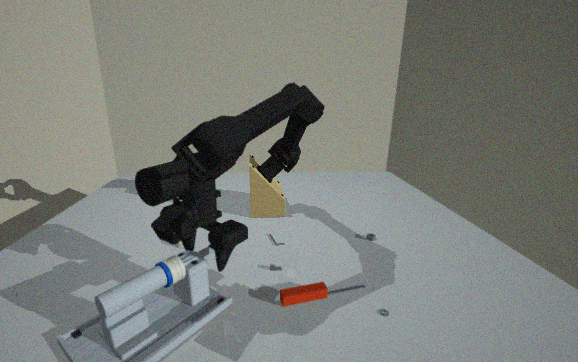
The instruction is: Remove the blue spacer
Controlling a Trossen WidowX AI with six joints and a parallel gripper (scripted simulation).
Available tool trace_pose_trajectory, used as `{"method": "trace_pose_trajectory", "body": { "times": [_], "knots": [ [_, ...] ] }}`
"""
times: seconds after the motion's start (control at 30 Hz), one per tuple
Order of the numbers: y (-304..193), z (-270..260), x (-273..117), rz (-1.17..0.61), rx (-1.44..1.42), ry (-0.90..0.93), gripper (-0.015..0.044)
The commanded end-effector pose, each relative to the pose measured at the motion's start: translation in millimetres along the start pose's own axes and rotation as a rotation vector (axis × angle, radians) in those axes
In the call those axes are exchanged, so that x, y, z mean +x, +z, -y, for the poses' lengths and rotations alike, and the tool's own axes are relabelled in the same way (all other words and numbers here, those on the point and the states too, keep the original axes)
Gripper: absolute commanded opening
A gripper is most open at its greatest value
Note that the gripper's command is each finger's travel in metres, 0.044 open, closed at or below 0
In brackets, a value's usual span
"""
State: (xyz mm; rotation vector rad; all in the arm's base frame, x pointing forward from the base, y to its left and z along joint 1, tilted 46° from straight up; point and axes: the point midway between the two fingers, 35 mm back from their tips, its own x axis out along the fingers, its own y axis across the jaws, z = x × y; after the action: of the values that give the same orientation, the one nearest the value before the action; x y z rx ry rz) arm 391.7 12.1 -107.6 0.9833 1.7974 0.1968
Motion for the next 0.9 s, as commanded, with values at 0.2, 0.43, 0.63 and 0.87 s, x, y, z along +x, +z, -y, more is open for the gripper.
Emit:
{"method": "trace_pose_trajectory", "body": {
  "times": [0.2,0.43,0.63,0.87],
  "knots": [
    [-1.2,0.0,13.6,-0.005,0.008,0.003,0.044],
    [-1.2,0.0,13.6,-0.005,0.008,0.003,0.044],
    [-1.1,0.3,12.8,-0.004,0.001,-0.001,0.0282],
    [-1.1,0.3,12.8,-0.004,0.001,-0.001,0.0099]
  ]
}}
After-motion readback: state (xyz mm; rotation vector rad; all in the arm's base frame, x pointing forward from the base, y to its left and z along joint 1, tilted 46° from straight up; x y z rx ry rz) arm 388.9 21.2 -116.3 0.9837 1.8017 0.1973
